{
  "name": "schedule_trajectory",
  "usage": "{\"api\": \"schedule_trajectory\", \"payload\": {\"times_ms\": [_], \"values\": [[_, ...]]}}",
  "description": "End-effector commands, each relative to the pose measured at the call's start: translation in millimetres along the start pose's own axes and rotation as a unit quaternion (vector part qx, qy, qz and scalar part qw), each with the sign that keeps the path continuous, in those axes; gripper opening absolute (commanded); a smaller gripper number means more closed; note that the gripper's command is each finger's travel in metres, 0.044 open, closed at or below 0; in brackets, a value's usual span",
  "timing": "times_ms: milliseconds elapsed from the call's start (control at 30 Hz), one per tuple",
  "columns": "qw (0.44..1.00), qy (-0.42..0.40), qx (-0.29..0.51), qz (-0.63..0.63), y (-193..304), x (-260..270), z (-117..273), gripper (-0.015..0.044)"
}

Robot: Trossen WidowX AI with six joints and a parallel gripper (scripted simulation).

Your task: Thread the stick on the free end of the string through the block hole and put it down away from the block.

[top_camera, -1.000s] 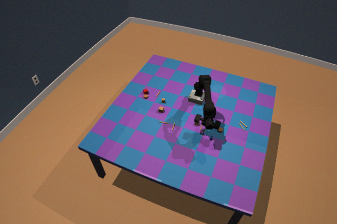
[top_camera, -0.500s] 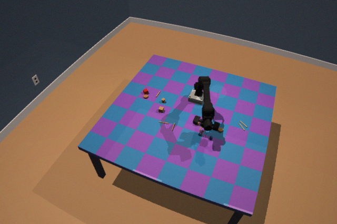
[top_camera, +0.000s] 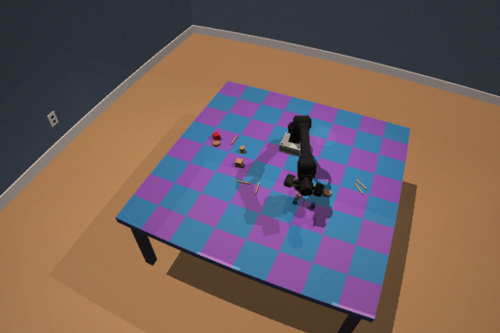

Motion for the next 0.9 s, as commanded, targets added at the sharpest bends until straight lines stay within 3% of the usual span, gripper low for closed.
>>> {"api": "schedule_trajectory", "payload": {"times_ms": [0,867], "values": [[1.0,0.001,0.009,0.003,6,0,3,0.0],[0.999,0.007,0.035,0.008,37,4,9,0.0]]}}
Point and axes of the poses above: the point midway between the two fingers, 35 mm back from their tips, its own z axis back along the fingers, its own x axis across the jaws, y = z × x, the point moved 3 cm from there along z, back along the fingers, and after that the axes turned 14 degrees about -z, right-handed, at the moved point
